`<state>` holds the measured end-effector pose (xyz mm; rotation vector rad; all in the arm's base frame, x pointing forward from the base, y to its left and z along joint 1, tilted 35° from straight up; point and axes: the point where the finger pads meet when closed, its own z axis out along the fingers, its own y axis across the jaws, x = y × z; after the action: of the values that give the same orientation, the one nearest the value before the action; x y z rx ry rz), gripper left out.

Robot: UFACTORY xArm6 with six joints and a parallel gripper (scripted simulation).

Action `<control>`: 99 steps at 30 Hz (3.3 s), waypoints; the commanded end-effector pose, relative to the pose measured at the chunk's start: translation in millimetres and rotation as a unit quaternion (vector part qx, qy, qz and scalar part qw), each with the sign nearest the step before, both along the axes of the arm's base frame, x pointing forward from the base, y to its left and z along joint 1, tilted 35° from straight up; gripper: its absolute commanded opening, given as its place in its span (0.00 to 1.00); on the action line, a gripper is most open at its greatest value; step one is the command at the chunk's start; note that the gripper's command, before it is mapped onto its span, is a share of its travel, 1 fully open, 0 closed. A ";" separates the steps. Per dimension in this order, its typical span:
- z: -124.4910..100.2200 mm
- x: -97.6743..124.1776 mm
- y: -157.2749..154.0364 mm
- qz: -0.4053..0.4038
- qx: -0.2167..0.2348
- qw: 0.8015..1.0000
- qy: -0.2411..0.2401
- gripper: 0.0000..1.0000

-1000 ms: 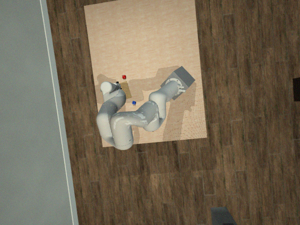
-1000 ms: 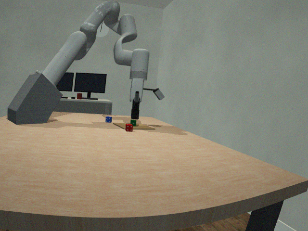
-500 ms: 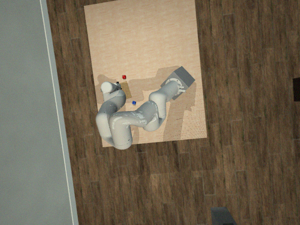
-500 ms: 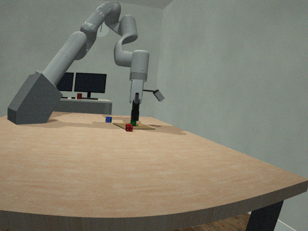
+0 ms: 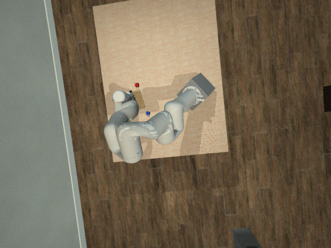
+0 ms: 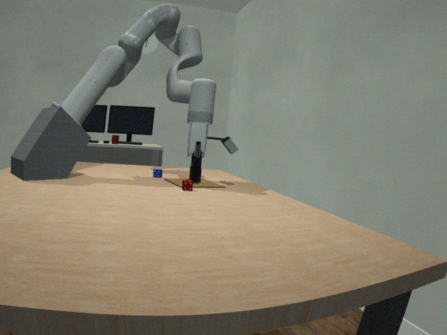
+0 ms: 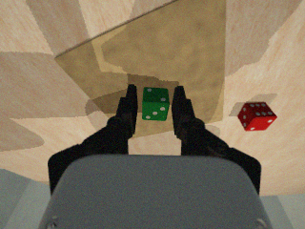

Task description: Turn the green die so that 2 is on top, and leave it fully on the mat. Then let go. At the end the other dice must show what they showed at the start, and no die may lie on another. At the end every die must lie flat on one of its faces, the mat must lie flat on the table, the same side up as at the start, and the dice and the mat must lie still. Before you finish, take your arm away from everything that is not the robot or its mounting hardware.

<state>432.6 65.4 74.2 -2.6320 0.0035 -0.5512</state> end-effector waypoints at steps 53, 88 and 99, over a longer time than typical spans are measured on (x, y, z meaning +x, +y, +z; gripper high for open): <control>-1.3 1.9 0.8 0.000 0.000 1.000 -0.001 0.21; 49.1 -21.8 -25.5 0.000 0.000 1.000 -0.002 0.21; 80.5 -36.5 -41.8 0.000 0.000 1.000 -0.001 0.21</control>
<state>399.3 25.8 147.3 -2.6319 0.0055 -0.5651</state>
